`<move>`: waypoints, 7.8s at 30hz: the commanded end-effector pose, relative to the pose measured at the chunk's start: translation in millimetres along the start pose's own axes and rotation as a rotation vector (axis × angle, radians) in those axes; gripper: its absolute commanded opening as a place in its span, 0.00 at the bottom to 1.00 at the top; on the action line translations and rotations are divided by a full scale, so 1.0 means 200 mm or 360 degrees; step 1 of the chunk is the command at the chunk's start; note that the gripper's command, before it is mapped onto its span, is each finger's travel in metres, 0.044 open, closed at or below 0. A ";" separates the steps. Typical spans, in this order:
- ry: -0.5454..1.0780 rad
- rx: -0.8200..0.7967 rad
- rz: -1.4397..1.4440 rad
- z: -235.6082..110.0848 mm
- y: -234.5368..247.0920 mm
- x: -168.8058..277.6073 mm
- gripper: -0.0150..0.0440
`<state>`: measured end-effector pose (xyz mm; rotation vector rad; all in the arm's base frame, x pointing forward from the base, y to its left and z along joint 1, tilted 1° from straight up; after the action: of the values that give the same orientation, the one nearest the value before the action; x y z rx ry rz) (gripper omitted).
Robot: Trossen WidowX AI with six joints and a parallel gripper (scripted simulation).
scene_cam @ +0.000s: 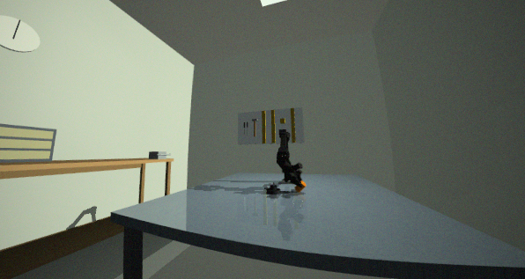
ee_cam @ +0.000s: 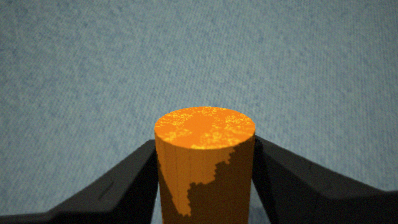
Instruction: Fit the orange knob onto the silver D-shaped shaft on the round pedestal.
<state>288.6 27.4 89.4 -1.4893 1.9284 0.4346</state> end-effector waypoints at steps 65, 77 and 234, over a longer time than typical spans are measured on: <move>-0.0724 0.0105 0.0004 -0.05 0.05 0.27 0.87; -0.0724 0.0105 0.0004 -0.06 0.05 0.26 1.00; 0.1165 -0.0358 -0.0438 -0.15 -0.06 -0.33 0.25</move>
<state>300.4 49.8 134.8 -2.2569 2.1960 -0.0294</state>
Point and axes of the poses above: the point midway between the two fingers, 35 mm back from their tips, its own z axis out along the fingers, its own y axis across the jaws, x = y × z, the point moved 6 cm from there along -z, back along the fingers, and after that the axes turned 9 degrees about -z, right-handed, at the moved point
